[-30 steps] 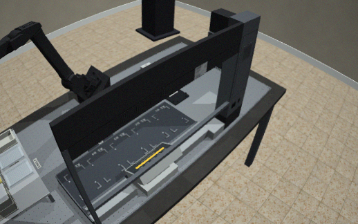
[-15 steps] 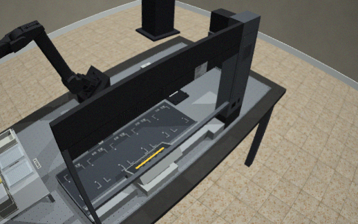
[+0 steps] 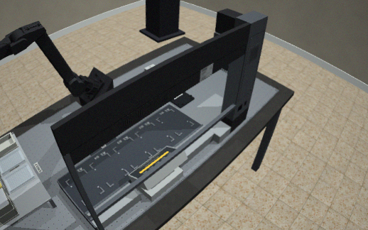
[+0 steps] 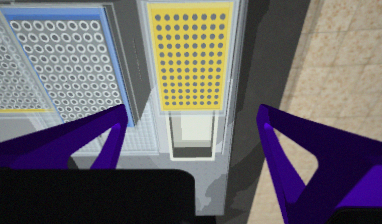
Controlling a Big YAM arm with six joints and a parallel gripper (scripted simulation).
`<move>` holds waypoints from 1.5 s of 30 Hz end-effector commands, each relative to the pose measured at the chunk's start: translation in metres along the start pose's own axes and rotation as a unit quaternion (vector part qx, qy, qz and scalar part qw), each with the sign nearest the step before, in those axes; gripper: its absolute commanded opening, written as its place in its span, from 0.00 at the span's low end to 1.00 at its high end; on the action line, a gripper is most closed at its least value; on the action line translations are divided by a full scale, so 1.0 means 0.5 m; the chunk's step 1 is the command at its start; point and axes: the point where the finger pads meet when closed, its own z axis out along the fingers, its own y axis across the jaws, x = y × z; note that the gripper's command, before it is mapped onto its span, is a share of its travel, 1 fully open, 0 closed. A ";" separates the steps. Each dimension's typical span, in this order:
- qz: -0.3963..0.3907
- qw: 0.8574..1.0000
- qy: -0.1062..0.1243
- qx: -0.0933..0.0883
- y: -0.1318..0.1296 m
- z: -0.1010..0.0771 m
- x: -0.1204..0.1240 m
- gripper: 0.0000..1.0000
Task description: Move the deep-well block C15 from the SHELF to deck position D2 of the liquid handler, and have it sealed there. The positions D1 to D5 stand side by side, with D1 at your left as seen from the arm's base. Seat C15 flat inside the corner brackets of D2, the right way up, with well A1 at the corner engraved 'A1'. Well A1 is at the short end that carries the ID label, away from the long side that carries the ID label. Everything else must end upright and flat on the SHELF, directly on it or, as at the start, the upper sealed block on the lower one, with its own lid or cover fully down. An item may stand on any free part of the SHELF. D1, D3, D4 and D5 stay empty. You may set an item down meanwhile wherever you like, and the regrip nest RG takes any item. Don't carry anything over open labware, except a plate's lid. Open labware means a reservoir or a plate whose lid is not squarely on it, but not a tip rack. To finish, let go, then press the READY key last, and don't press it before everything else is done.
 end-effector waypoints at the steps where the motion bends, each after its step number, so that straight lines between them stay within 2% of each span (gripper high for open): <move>1: -0.009 1.000 -0.025 -0.001 0.005 -0.041 -0.017 1.00; 22: -0.009 1.000 -0.025 -0.001 0.005 -0.041 -0.017 1.00; 23: -0.016 1.000 -0.027 -0.004 0.022 -0.043 0.002 1.00; 31: -0.005 1.000 -0.027 -0.007 0.085 -0.042 0.045 1.00; 33: -0.005 1.000 -0.027 -0.007 0.085 -0.042 0.045 1.00; 34: -0.005 1.000 -0.019 -0.006 0.094 -0.025 0.049 1.00; 35: -0.004 1.000 -0.026 -0.007 0.101 -0.041 0.056 1.00; 45: -0.001 1.000 -0.025 -0.011 0.181 -0.039 0.110 1.00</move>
